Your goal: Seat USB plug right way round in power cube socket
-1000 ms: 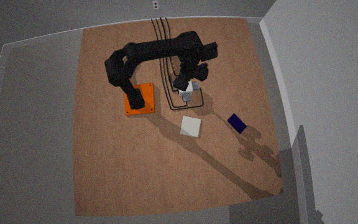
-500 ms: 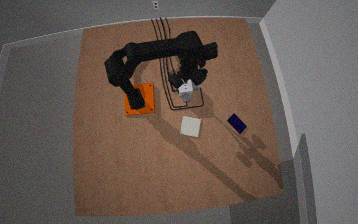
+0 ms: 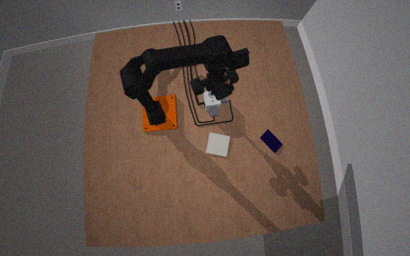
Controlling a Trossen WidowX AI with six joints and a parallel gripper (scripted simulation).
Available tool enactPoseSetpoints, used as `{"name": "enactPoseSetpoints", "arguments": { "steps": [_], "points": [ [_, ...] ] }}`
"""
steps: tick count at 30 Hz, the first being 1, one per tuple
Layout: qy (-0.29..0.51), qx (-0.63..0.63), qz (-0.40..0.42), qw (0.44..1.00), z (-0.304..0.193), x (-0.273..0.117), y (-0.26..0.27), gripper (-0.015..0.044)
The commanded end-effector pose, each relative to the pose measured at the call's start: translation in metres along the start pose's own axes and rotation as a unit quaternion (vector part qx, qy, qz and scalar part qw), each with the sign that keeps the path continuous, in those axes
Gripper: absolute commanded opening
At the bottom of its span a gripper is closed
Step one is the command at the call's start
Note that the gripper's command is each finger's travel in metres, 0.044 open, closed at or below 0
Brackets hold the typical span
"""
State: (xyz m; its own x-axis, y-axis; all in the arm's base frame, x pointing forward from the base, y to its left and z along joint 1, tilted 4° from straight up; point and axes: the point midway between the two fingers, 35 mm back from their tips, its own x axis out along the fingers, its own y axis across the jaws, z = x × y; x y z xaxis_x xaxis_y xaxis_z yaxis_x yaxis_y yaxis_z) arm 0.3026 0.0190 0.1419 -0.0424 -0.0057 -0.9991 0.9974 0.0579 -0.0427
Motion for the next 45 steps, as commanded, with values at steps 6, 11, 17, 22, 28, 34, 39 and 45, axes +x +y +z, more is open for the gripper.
{"name": "enactPoseSetpoints", "arguments": {
  "steps": [6,11,17,22,28,34,39,45],
  "points": [
    [0.000,0.118,0.000,0.993,0.0000,0.0001,-0.0002,0.0000],
    [0.000,0.138,0.000,0.990,0.0000,0.0001,-0.0002,0.0000],
    [0.000,0.138,0.000,0.990,0.0000,0.0001,-0.0002,0.0000],
    [0.000,0.134,0.000,0.991,0.0000,0.0001,0.0001,0.0000],
    [0.002,0.133,0.001,0.991,-0.0004,0.0008,0.0001,0.0000],
    [0.004,0.131,0.001,0.991,-0.0008,0.0015,0.0002,0.0000],
    [0.006,0.130,0.001,0.992,-0.0011,0.0021,0.0002,0.0000],
    [0.008,0.128,0.002,0.992,-0.0014,0.0028,0.0003,0.0000]
  ]
}}
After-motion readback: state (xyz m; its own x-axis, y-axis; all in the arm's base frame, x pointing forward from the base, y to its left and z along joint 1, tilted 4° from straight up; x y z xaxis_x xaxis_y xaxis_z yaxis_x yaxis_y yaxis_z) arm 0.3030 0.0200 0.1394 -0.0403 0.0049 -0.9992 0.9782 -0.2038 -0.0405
